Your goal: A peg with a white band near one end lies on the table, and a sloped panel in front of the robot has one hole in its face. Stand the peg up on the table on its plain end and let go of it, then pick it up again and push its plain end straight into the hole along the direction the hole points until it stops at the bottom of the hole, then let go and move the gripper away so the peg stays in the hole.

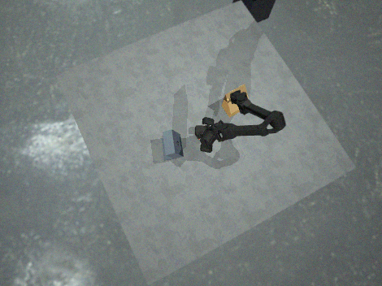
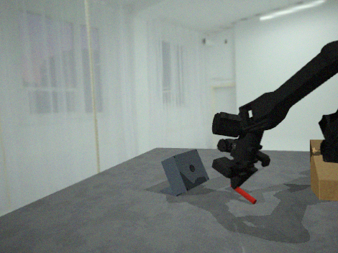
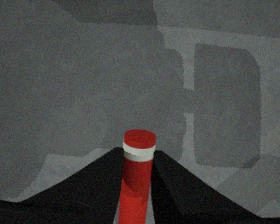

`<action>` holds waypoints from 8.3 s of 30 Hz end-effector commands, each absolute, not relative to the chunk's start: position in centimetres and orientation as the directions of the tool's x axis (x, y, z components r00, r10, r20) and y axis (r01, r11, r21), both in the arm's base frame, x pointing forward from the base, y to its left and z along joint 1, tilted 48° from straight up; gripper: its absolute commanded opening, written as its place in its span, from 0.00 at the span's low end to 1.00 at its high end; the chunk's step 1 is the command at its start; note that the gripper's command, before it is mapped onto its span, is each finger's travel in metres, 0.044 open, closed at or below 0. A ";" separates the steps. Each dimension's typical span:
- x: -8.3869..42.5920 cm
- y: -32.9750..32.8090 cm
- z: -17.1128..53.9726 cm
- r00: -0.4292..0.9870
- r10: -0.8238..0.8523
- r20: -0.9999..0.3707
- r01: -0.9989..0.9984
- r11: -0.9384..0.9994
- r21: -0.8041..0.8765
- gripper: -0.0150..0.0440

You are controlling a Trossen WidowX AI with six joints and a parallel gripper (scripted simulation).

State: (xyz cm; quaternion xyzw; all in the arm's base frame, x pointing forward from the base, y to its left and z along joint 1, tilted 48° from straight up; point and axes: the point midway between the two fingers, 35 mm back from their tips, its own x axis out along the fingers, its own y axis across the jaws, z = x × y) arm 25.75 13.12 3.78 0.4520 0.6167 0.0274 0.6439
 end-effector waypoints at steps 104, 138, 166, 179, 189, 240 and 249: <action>20.0 13.8 7.7 0.790 -0.081 -0.608 0.532 0.581 0.615 0.34; 19.1 14.4 7.6 0.810 -0.146 -0.568 0.532 0.592 0.606 0.34; 18.5 14.7 7.6 0.820 -0.172 -0.547 0.530 0.589 0.610 0.34; 18.3 14.7 7.5 0.827 -0.189 -0.530 0.528 0.586 0.615 0.34; 18.2 14.8 7.5 0.832 -0.202 -0.516 0.525 0.584 0.618 0.34; 18.3 14.6 7.6 0.834 -0.206 -0.511 0.524 0.584 0.620 0.70; 18.3 14.6 7.6 0.834 -0.206 -0.511 0.524 0.584 0.620 1.00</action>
